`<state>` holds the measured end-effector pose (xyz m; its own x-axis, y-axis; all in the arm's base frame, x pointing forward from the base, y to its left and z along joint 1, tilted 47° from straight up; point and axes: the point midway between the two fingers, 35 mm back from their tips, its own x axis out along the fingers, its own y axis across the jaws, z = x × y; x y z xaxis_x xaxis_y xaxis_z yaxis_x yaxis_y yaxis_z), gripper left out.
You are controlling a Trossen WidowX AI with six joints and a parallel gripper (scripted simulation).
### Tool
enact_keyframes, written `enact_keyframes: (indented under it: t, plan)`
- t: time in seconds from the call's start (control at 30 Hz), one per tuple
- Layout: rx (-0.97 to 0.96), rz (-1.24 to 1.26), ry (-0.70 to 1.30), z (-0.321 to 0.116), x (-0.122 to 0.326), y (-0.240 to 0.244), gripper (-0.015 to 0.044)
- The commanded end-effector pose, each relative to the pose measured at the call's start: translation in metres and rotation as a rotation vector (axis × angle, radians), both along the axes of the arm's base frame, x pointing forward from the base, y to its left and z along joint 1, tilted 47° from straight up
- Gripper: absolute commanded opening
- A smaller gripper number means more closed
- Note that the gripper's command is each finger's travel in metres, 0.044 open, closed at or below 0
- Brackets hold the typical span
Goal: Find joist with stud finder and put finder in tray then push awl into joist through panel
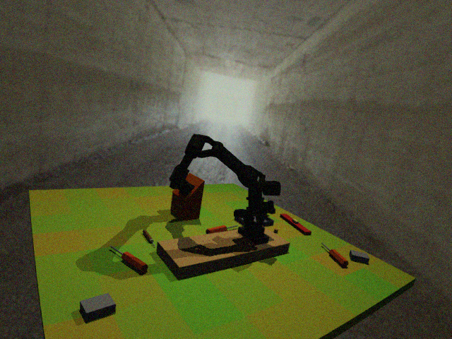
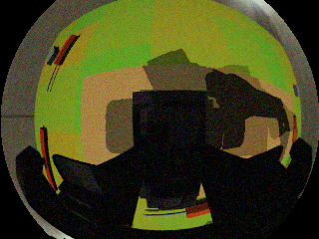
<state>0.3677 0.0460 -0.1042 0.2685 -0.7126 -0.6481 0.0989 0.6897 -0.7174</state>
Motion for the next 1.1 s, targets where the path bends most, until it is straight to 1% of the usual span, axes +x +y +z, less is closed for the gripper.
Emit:
enact_keyframes:
  t: [0.0,1.07]
  plan:
    - [-0.005,-0.004,-0.003,0.007,0.0,-0.007,0.0]
    - [-0.009,-0.004,-0.001,0.051,-0.006,-0.051,0.0]
